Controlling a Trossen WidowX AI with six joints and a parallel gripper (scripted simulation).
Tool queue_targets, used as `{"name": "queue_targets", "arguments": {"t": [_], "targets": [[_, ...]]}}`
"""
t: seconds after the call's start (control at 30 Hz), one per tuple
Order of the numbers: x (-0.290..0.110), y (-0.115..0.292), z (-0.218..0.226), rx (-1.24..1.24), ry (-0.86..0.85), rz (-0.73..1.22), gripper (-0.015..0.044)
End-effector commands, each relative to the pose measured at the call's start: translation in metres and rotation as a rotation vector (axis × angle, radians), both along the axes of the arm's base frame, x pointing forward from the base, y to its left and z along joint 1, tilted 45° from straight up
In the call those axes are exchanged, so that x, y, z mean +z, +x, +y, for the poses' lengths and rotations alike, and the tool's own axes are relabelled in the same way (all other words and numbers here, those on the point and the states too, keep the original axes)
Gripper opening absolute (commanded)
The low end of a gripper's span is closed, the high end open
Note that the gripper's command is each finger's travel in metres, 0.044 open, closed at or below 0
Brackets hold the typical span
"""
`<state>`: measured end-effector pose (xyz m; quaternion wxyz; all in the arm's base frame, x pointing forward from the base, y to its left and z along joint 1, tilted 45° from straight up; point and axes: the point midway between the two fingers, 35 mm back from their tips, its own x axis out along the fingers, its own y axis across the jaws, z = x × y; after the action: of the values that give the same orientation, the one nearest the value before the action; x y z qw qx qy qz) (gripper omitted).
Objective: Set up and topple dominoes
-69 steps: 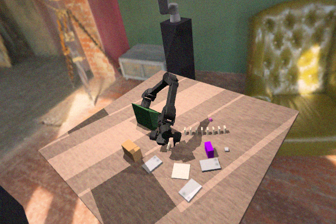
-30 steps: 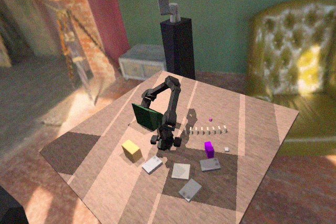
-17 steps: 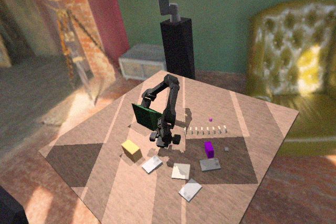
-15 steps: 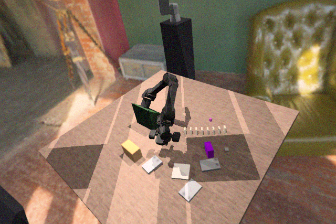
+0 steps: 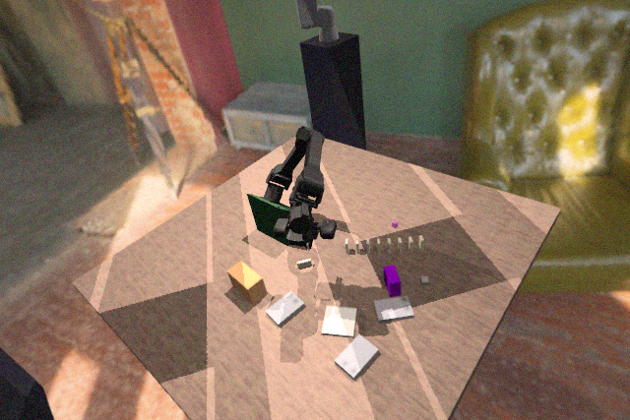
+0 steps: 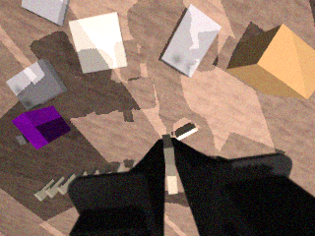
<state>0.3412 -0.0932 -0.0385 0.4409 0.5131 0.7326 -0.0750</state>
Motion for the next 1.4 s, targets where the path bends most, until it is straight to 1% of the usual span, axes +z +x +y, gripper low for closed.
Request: {"name": "queue_targets", "arguments": {"t": [0.0,0.23,0.37,0.63,1.37], "targets": [[0.004,0.024,0.001,0.095,0.006,-0.086,0.0021],[0.012,0.079,0.016,0.324,0.034,-0.305,0.0021],[0.016,0.100,0.028,0.433,0.050,-0.410,0.0021],[0.014,0.102,0.029,0.441,0.042,-0.417,0.0021],[-0.058,0.124,0.031,0.452,-0.235,-0.500,0.0021]]}}
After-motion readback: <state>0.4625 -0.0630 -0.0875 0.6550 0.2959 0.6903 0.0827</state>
